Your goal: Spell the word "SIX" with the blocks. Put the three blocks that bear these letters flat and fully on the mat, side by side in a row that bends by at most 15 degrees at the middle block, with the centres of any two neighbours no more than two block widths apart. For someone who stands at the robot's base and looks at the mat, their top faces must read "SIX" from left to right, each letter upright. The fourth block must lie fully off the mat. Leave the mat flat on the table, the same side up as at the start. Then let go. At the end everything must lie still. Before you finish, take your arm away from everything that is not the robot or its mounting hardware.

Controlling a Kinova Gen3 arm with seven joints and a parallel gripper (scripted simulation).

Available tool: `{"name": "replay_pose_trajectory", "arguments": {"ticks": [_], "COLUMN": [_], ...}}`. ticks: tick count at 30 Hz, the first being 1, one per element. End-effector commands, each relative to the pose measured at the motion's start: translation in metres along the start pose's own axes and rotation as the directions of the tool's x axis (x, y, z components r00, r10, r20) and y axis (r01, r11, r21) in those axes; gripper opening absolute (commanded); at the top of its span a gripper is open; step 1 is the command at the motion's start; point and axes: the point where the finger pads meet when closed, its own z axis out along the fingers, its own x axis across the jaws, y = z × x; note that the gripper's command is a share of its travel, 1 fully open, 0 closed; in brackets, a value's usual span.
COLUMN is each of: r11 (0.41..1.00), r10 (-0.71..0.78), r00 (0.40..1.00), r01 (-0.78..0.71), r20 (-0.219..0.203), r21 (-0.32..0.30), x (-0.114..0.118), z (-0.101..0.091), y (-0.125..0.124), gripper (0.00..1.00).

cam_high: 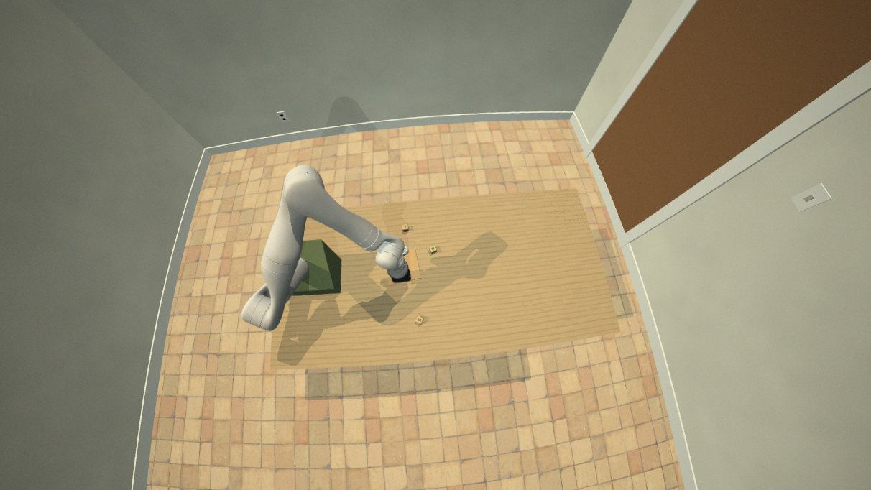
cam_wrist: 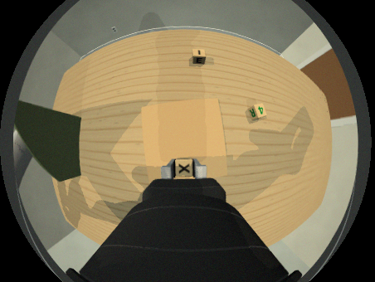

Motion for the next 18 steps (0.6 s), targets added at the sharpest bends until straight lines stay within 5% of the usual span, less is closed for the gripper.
{"name": "replay_pose_trajectory", "arguments": {"ticks": [1,7,18], "r11": [1.000,1.000,1.000], "r10": [0.000,0.000,0.000], "r00": [1.000,1.000,1.000], "r01": [0.000,0.000,0.000], "r20": [-0.002,-0.002,-0.002], "r21": [0.001,0.001,0.001], "x": [0.0006,0.0006,0.0006], "z": [-0.0007,-0.0007,-0.0007], "y": [-0.0003,-0.0003,-0.0003], "gripper": [0.49,0.49,0.73]}}
